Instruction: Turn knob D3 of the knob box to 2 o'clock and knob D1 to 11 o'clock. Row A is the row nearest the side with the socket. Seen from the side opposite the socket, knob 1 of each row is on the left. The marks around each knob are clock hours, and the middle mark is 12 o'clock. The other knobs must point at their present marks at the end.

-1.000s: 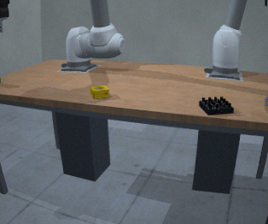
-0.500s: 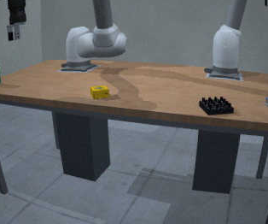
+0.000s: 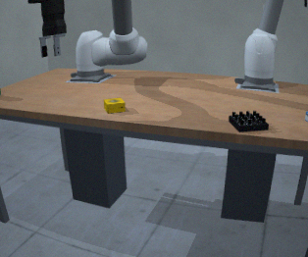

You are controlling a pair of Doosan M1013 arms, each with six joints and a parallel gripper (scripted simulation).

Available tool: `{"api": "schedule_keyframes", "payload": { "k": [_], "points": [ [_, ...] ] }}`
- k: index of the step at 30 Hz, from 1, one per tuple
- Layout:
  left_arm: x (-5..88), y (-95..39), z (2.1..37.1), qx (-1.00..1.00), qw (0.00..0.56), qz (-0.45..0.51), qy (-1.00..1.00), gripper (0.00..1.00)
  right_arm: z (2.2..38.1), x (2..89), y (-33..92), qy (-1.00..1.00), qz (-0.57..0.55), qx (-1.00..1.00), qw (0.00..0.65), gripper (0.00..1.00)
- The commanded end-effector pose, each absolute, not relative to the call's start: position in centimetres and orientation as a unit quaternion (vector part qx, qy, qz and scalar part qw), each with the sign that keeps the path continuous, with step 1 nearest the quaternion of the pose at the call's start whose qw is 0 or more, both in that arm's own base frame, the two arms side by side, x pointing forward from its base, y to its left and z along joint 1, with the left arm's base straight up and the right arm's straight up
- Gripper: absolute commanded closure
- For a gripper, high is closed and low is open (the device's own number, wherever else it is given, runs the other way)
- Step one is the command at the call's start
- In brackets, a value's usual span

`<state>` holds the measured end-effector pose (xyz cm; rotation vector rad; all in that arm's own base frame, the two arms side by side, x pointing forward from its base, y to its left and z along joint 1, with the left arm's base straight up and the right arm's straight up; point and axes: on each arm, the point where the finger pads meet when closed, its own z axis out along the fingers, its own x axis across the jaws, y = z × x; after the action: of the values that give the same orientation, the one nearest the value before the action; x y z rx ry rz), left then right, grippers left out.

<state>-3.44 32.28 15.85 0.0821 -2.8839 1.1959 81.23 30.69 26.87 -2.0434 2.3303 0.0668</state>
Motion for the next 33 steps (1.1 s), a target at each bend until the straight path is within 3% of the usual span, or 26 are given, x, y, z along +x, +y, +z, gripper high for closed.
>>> {"api": "schedule_keyframes", "payload": {
  "k": [1,33],
  "points": [
    [-3.4,32.3,15.9,0.026,0.009,0.383,-0.924,0.0,26.6,81.4,32.4,0.746,0.021,-0.665,0.021,0.0],
    [-3.4,32.3,15.9,0.026,0.009,0.383,-0.924,0.0,16.3,72.0,68.8,0.622,0.009,-0.783,0.006,0.0]
  ]
}}
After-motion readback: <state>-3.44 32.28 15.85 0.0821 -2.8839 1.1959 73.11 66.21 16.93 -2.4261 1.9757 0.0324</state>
